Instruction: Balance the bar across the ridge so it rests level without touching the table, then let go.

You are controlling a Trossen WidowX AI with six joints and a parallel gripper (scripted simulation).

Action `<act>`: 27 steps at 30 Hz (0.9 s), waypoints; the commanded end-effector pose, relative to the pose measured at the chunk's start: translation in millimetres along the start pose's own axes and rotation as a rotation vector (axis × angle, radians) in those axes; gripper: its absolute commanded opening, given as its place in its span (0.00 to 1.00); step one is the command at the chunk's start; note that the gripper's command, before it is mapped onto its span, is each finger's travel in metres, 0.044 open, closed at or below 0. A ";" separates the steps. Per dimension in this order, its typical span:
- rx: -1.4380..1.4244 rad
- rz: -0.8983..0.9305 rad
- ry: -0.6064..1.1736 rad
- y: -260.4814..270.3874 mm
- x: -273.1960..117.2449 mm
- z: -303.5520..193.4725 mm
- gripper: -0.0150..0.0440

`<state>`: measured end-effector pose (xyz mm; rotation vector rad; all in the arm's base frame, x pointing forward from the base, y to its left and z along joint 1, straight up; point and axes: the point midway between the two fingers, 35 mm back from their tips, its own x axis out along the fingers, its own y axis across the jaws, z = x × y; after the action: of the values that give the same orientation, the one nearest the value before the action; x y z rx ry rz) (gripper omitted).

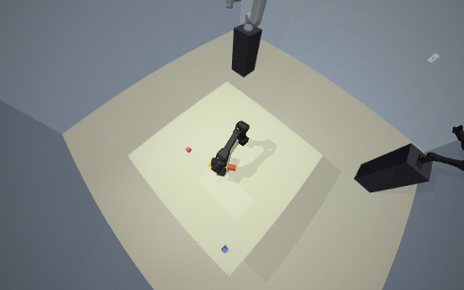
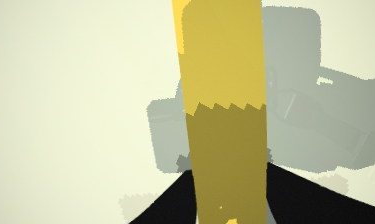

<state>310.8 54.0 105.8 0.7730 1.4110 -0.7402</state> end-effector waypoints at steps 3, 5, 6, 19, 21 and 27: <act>0.000 -0.001 0.000 -0.1 0.2 -0.1 0.52; 0.000 -0.001 0.000 -0.1 0.2 -0.1 0.54; 0.000 -0.001 0.000 -0.1 0.2 -0.1 0.54; 0.000 -0.001 0.000 -0.1 0.2 -0.1 0.54; 0.000 -0.001 0.000 -0.1 0.2 -0.1 0.54; 0.000 -0.001 0.000 -0.1 0.2 -0.1 0.54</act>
<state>310.9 54.0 105.7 0.7732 1.4107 -0.7399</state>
